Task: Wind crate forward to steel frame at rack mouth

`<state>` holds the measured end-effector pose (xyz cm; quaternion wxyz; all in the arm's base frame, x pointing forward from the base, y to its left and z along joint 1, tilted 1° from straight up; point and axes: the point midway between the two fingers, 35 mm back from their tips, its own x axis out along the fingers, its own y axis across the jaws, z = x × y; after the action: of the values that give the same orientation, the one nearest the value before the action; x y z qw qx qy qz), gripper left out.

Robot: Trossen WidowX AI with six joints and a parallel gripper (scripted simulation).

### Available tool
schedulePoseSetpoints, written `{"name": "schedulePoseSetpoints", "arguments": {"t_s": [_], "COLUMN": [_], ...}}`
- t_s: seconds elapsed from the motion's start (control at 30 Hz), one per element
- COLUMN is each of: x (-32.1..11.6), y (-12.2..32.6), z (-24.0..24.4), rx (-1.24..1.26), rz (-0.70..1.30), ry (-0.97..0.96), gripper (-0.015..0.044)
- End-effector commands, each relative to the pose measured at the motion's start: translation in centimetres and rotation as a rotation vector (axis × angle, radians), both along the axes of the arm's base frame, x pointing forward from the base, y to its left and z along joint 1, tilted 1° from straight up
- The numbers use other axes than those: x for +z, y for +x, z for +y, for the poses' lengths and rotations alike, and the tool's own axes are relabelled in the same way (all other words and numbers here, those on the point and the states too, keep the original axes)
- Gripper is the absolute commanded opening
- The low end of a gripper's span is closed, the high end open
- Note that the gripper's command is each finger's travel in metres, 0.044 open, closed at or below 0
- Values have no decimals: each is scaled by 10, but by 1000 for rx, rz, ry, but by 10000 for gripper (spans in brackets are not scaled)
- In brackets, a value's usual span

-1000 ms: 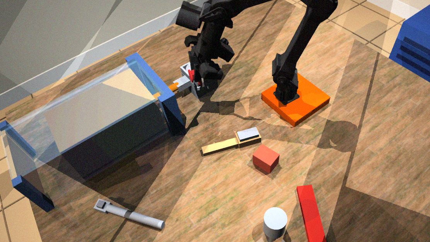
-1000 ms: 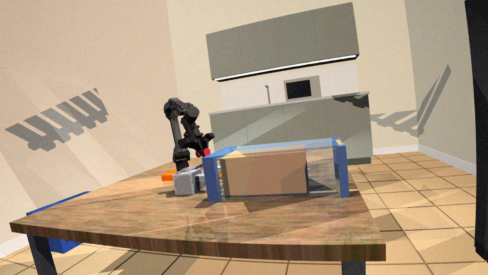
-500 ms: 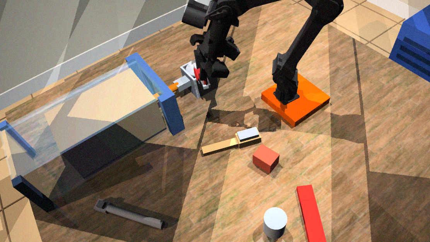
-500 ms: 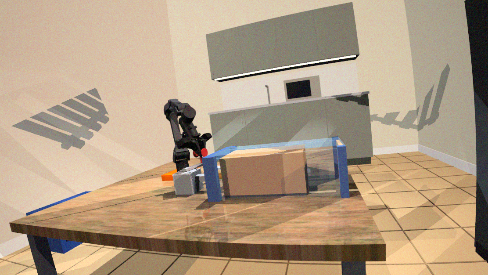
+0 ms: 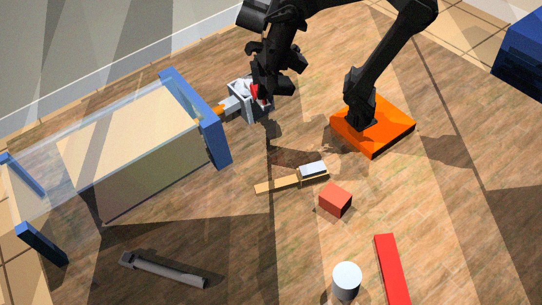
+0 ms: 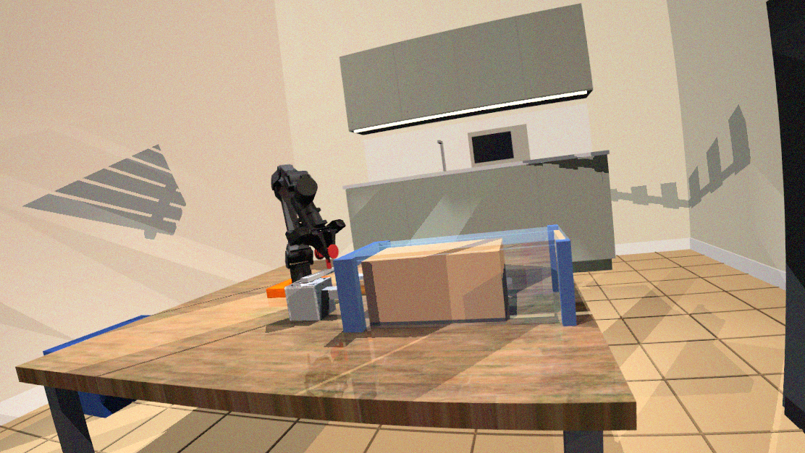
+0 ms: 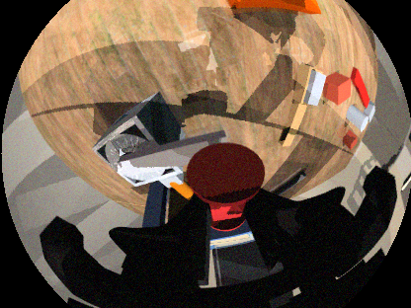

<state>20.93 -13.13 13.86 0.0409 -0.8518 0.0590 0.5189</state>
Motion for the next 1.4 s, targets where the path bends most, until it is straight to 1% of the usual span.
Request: {"name": "schedulePoseSetpoints", "arguments": {"t_s": [0.0, 1.37], "x": [-3, -4], "y": [-14, -57], "z": [-1, -16], "rx": [-17, -17], "rz": [26, 29], "ry": [0, -1], "gripper": [0, 0]}}
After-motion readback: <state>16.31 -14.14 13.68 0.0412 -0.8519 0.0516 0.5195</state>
